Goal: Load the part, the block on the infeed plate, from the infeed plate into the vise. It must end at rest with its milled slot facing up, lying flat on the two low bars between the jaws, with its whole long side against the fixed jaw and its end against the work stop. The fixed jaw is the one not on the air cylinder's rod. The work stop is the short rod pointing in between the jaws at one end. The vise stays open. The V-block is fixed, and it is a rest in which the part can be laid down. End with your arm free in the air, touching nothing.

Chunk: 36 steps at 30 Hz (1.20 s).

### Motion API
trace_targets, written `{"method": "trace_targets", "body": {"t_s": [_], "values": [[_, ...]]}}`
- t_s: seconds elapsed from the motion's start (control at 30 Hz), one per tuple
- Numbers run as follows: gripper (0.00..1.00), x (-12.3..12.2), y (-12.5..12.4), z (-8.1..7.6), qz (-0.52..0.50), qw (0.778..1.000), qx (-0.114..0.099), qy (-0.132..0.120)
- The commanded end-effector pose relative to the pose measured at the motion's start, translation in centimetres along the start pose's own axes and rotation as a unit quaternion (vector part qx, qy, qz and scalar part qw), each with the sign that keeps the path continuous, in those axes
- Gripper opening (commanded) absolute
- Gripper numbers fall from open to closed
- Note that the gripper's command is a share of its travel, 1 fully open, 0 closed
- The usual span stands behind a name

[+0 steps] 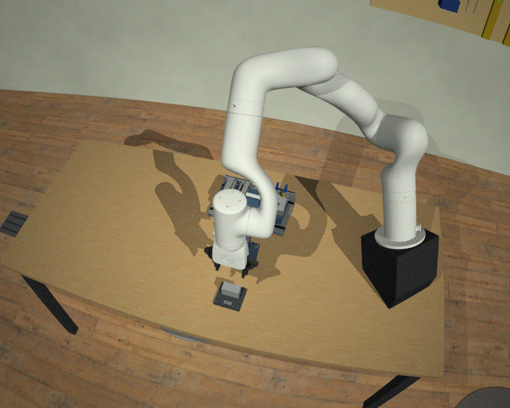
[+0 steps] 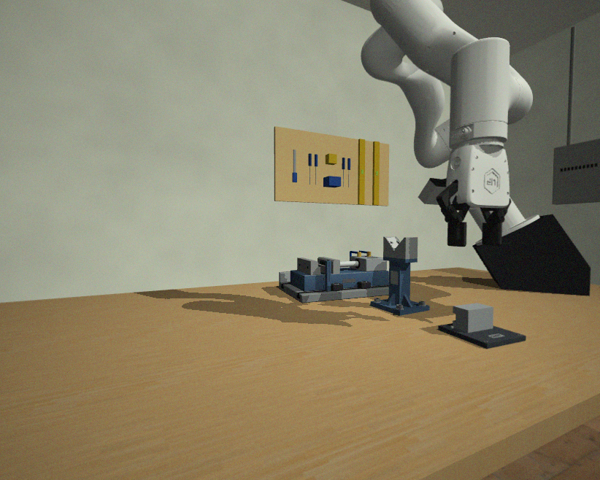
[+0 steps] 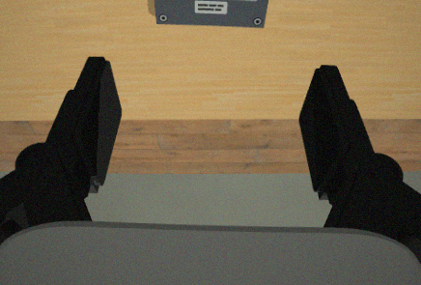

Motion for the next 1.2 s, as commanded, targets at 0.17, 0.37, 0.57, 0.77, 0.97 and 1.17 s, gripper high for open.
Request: {"method": "trace_targets", "body": {"t_s": [0.17, 0.37, 0.57, 0.77, 0.97, 1.17], "values": [[0.89, -0.1, -0.1, 1.8, 0.0, 1.0, 0.001, -0.001], [0.89, -0.1, -0.1, 3.3, 0.0, 1.0, 0.001, -0.001], [0.89, -0.1, -0.1, 4.8, 0.0, 1.0, 0.001, -0.001], [0.89, -0.1, -0.1, 5.7, 0.0, 1.0, 0.001, -0.001], [0.89, -0.1, -0.1, 7.1, 0.0, 1.0, 0.001, -0.001], [0.89, -0.1, -0.1, 8.3, 0.0, 1.0, 0.001, -0.001]]}}
Point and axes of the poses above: the point where the finger pads meet when closed, its own z axis out along the fingers, its own y axis across the jaws, x = y × z, the point moved 6 cm from there along -z, back along the fingers, and after that the axes turned 7 degrees about z, right-handed, at the moved point
